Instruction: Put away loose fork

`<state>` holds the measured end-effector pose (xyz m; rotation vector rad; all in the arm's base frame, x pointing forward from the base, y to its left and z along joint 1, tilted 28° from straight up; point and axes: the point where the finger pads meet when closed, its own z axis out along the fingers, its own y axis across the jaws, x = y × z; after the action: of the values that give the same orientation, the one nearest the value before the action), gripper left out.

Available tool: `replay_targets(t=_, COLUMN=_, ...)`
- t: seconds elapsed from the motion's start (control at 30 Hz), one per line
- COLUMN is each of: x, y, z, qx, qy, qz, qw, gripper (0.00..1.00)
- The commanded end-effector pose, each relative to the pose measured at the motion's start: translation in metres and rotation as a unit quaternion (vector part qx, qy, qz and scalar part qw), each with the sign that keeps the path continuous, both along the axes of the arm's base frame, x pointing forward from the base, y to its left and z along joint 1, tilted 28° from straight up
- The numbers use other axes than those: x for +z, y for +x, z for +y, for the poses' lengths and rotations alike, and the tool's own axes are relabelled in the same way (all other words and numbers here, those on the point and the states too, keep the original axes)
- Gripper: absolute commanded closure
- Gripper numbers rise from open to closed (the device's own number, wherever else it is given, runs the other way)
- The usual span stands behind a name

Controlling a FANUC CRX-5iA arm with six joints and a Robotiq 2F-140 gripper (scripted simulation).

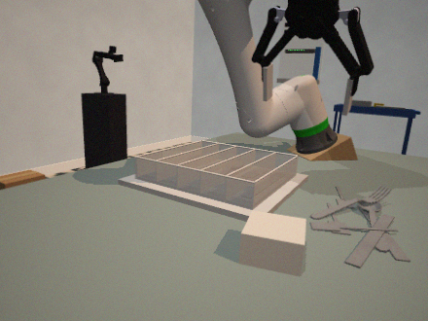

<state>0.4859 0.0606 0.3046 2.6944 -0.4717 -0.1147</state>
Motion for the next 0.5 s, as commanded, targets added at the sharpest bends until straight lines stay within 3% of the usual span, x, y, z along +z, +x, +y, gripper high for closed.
replay_targets(t=0.0, x=-0.016, y=0.001, z=0.013, qx=-0.041, qy=-0.021, qz=-0.058, qw=0.997, gripper=0.00)
replay_targets(t=0.03, x=-0.016, y=0.001, z=0.013, qx=-0.041, qy=-0.021, qz=-0.058, qw=0.997, gripper=0.00)
replay_targets(t=0.07, x=-0.025, y=0.001, z=0.020, qx=-0.062, qy=-0.028, qz=-0.088, qw=0.994, gripper=0.00)
replay_targets(t=0.2, x=-0.025, y=0.001, z=0.020, qx=-0.062, qy=-0.028, qz=-0.088, qw=0.994, gripper=0.00)
replay_targets(t=0.27, x=-0.044, y=0.001, z=0.036, qx=-0.105, qy=-0.033, qz=-0.152, qw=0.982, gripper=0.00)
replay_targets(t=0.37, x=-0.044, y=0.001, z=0.036, qx=-0.105, qy=-0.033, qz=-0.152, qw=0.982, gripper=0.00)
replay_targets(t=0.4, x=-0.054, y=0.000, z=0.045, qx=-0.125, qy=-0.032, qz=-0.183, qw=0.975, gripper=0.00)
replay_targets(t=0.47, x=-0.054, y=0.000, z=0.045, qx=-0.125, qy=-0.032, qz=-0.183, qw=0.975, gripper=0.00)
